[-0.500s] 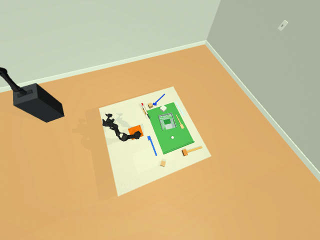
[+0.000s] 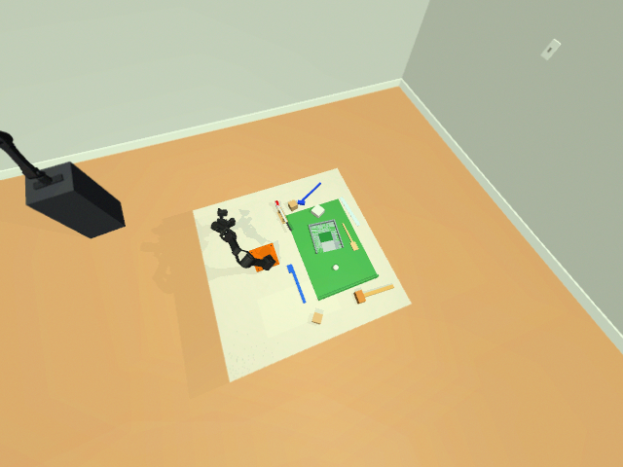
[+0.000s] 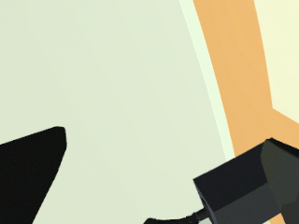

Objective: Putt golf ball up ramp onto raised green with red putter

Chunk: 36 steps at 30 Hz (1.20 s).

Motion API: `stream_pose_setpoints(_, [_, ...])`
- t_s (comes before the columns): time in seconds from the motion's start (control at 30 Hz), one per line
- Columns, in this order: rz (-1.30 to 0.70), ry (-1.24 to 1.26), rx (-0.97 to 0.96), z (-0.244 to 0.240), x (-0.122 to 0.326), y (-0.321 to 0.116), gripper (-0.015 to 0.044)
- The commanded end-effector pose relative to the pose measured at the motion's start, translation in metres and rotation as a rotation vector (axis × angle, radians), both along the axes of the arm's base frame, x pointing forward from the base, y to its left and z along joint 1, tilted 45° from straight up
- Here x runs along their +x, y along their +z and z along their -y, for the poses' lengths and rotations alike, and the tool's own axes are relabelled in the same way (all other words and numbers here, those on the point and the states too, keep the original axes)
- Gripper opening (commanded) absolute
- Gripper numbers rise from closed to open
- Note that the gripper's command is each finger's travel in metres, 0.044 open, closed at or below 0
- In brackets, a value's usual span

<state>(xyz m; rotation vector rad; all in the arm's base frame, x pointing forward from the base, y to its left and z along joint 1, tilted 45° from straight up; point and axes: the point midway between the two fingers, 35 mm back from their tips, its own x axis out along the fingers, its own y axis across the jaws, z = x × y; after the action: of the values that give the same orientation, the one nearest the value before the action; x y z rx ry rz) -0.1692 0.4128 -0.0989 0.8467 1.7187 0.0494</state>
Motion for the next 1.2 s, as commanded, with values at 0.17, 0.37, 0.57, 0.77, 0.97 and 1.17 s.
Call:
stream_pose_setpoints(0.17, [0.410,0.299,-0.182,-0.005,0.126,-0.011,0.0440])
stream_pose_setpoints(0.37, [0.545,0.488,-0.324,0.009,0.187,-0.015,0.0440])
stream_pose_setpoints(0.57, [0.618,0.705,-0.477,0.032,0.243,-0.016,0.0440])
stream_pose_setpoints(0.77, [0.627,0.946,-0.615,0.064,0.293,-0.015,0.0440])
stream_pose_setpoints(0.97, [0.573,1.179,-0.715,0.102,0.336,-0.012,0.0440])
stream_pose_setpoints(1.17, [0.462,1.456,-0.761,0.147,0.373,-0.007,0.0440])
